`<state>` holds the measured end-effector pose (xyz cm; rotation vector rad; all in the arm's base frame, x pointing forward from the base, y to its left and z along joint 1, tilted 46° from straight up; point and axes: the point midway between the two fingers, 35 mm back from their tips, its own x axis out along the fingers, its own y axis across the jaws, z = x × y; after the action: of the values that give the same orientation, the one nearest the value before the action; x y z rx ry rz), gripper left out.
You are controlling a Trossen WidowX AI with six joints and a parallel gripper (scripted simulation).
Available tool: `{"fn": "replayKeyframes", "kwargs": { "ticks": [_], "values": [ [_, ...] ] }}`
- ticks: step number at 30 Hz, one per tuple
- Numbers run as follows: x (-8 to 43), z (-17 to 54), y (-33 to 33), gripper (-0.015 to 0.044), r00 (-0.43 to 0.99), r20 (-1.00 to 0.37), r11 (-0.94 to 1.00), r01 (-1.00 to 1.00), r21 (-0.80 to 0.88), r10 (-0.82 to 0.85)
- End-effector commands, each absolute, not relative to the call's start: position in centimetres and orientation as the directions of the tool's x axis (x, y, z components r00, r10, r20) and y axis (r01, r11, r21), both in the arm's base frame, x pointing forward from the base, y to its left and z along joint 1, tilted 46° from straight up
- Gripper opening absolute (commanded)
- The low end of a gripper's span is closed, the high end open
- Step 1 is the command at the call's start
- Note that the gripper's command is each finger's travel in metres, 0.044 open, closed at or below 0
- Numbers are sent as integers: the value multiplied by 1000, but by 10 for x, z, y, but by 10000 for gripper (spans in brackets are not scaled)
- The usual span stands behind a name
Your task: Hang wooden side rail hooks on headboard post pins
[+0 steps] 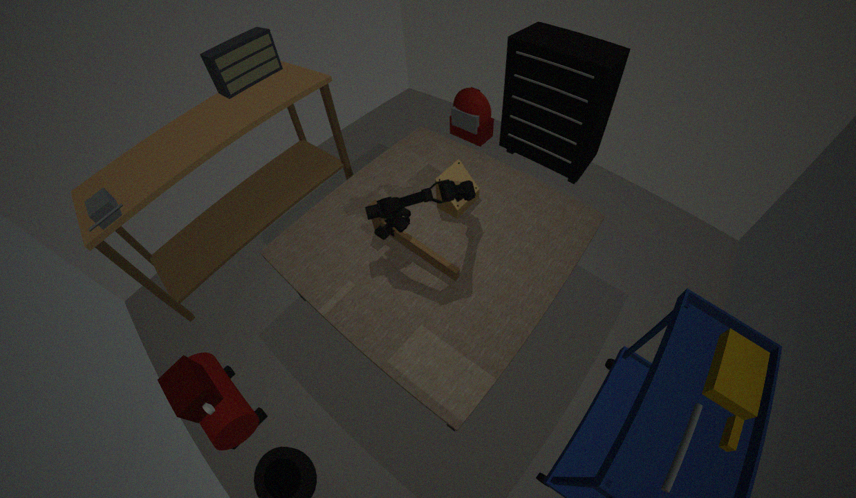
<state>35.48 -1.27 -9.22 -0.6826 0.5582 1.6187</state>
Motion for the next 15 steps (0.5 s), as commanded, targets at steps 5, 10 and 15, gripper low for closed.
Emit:
{"fn": "replayKeyframes", "kwargs": {
  "ticks": [5,10,15],
  "values": [
    [355,-94,-18,0,-85,-709,-146,-989,-25,700],
    [354,-95,-18,0,-85,-709,-146,-989,-25,700],
    [354,-95,-19,0,-85,-709,-146,-989,-25,700]
  ]
}}
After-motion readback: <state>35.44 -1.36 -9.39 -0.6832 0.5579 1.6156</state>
